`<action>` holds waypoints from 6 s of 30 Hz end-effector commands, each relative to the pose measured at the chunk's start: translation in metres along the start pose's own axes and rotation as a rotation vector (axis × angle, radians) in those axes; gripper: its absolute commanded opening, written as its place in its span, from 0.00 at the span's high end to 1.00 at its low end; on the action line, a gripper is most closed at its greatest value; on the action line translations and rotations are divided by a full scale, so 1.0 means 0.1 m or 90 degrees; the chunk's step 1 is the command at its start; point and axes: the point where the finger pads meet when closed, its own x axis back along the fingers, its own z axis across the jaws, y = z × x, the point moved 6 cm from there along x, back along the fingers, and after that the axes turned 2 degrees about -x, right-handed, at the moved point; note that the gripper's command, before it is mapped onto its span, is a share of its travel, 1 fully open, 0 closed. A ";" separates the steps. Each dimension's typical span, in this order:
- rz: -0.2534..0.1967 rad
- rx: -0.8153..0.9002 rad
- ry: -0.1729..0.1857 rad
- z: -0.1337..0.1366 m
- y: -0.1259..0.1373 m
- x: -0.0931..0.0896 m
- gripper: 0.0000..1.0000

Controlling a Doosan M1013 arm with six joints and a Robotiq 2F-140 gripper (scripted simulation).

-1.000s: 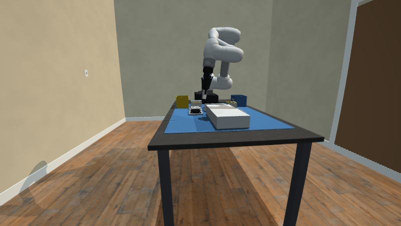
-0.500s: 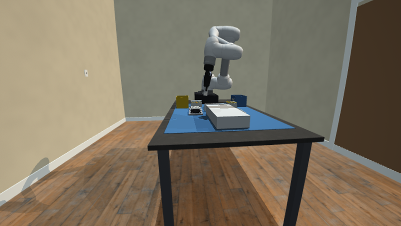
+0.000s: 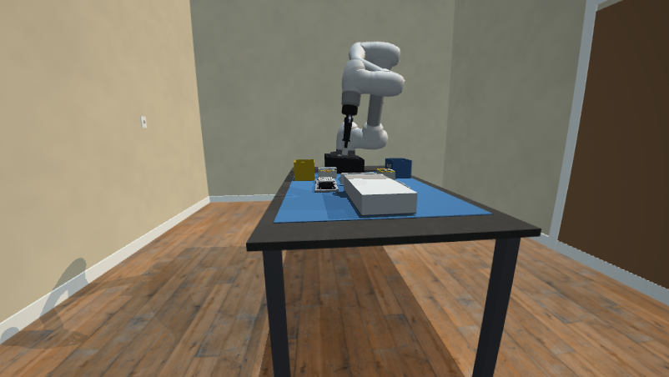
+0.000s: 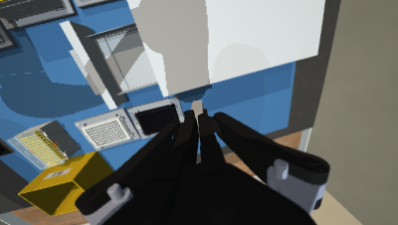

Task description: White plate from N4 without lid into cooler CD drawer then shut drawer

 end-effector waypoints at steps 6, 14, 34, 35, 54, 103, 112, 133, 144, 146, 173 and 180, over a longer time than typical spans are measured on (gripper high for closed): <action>0.006 -0.069 -0.012 -0.27 -0.08 0.10 1.00; 0.012 -0.183 -0.025 -0.57 -0.15 0.24 1.00; 0.017 -0.354 -0.045 -1.17 -0.27 0.47 1.00; 0.017 -0.354 -0.045 -1.17 -0.27 0.47 1.00; 0.017 -0.546 -0.071 -1.78 -0.38 0.66 1.00; -0.011 -0.978 -0.135 -3.31 -0.68 0.93 1.00; -0.011 -0.978 -0.135 -3.32 -0.68 0.93 1.00; -0.011 -0.978 -0.135 -3.32 -0.68 0.93 1.00; -0.011 -0.978 -0.135 -3.32 -0.68 0.93 1.00; -0.011 -0.978 -0.135 -3.32 -0.68 0.93 1.00; -0.011 -0.978 -0.135 -3.32 -0.68 0.93 1.00; -0.011 -0.978 -0.135 -3.32 -0.68 0.93 1.00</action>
